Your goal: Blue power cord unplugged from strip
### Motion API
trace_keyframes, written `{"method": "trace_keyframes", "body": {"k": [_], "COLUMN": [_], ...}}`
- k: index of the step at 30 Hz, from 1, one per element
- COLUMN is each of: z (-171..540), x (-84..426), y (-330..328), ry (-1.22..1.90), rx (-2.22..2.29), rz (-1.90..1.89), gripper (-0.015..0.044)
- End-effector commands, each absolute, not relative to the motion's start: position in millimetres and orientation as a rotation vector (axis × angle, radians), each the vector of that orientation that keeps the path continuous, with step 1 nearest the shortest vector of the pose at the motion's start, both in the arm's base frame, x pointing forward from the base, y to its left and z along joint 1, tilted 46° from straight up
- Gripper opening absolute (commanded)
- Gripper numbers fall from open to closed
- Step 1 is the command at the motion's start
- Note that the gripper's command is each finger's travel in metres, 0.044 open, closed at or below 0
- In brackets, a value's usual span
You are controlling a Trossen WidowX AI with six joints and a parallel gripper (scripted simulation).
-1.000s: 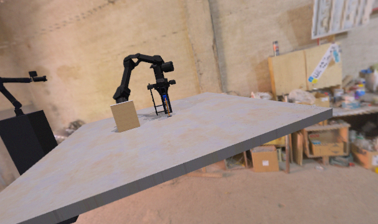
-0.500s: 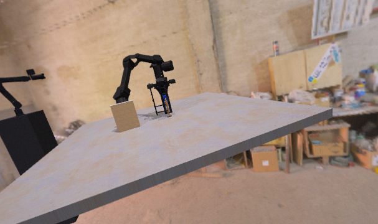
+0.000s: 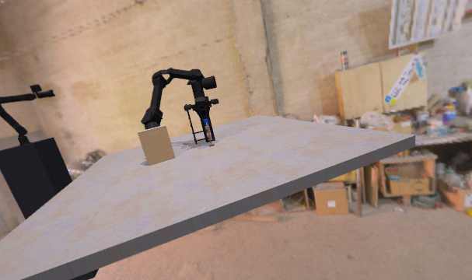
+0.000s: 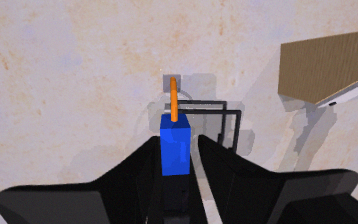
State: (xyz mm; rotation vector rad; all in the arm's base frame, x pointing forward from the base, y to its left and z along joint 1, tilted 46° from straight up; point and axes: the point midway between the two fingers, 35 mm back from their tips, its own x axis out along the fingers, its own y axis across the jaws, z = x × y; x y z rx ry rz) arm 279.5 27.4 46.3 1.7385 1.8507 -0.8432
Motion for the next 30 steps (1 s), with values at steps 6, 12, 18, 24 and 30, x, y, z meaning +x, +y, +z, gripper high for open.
{"method": "trace_keyframes", "body": {"k": [6,12,18,24,30], "z": [46.7,41.7,43.6,43.6,40.8], "x": [280.4,279.7,280.8,280.8,281.0], "y": [31.1,36.3,35.0,35.0,32.1], "ry": [1.842,1.843,1.843,1.843,1.842], "rx": [1.748,1.748,1.738,1.738,1.739], "rz": [-0.842,-0.842,-0.836,-0.836,-0.837], "gripper": [0.016,0.016,0.0048,0.0008,0.0]}}
